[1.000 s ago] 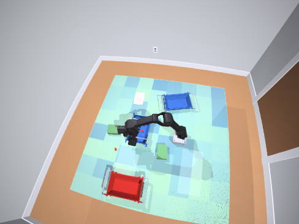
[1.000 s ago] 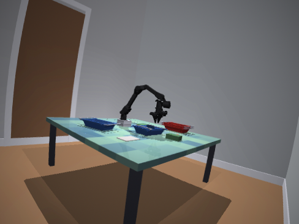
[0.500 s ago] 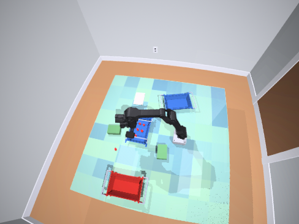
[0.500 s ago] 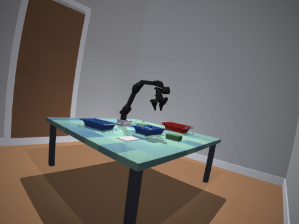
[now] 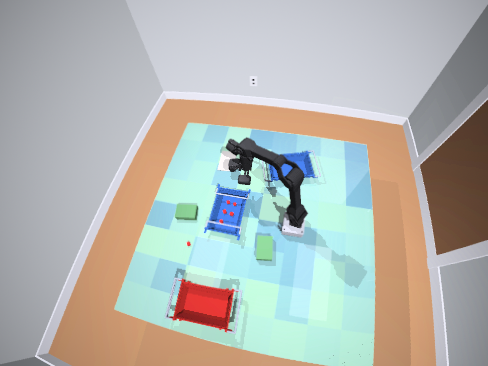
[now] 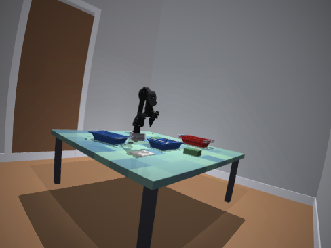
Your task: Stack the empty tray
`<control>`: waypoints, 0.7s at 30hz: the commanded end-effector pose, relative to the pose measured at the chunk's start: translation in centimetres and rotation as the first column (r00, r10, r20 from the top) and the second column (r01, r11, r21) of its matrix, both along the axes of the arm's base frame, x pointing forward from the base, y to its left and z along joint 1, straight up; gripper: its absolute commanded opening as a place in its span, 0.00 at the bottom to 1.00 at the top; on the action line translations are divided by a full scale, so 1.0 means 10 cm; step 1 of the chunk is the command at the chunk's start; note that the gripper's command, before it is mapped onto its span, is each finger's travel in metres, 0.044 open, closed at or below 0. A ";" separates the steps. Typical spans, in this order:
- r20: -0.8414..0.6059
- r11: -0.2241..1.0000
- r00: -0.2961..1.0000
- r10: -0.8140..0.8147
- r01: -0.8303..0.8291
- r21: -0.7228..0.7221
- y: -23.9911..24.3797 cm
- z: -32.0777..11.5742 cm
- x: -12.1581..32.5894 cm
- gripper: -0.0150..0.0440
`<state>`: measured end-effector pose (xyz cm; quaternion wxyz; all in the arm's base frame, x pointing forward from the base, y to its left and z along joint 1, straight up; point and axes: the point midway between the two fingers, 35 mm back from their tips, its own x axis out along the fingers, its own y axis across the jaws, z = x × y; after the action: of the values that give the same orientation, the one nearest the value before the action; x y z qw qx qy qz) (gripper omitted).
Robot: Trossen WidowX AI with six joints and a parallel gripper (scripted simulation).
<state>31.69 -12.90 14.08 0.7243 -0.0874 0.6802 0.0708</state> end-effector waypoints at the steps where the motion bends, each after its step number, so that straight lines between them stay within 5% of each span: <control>1: -0.015 0.999 0.999 0.039 -0.039 -0.007 -0.46 -0.14 -0.39 1.00; 15: -0.063 0.983 0.981 0.181 -0.182 -0.008 -1.30 -0.67 -2.27 1.00; 21: -0.064 0.982 0.980 0.188 -0.189 -0.007 -1.30 -0.70 -2.36 1.00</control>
<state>8.48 -25.94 7.19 0.6933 -0.1455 0.6931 0.1334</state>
